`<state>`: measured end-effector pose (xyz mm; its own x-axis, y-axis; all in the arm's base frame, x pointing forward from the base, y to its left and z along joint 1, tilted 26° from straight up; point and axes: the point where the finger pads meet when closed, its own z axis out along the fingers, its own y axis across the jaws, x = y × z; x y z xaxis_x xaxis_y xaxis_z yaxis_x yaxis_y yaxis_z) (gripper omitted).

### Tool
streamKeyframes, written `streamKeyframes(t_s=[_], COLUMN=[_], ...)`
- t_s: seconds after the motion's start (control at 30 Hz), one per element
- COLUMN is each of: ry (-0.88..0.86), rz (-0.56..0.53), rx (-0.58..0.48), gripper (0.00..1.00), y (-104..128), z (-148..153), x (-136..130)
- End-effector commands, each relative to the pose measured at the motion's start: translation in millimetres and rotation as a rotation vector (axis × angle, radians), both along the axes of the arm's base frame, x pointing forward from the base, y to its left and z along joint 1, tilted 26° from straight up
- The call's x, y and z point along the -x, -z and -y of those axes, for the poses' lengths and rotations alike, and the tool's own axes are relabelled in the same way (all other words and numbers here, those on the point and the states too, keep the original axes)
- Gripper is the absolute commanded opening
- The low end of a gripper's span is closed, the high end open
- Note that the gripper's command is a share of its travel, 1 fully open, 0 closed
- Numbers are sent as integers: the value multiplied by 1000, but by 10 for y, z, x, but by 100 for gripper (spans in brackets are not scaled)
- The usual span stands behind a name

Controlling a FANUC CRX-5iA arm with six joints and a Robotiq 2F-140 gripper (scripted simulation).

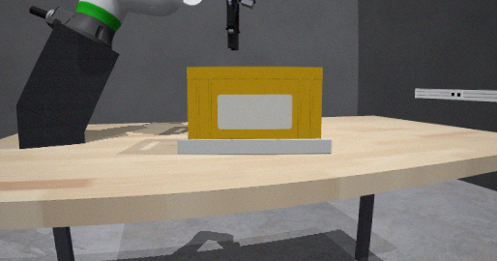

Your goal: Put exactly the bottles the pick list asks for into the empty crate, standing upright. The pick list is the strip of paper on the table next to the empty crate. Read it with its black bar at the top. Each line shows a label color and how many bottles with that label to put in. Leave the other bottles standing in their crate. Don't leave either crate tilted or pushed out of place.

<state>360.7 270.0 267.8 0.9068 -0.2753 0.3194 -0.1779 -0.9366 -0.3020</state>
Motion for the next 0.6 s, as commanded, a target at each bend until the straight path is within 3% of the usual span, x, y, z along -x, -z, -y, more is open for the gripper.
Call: streamKeyframes(t_s=[0.0,0.57], ry=[-3,-3], rz=[-3,-3], rx=[-2,-2], gripper=[44,44], y=[39,195], z=[85,410], x=[-198,-856])
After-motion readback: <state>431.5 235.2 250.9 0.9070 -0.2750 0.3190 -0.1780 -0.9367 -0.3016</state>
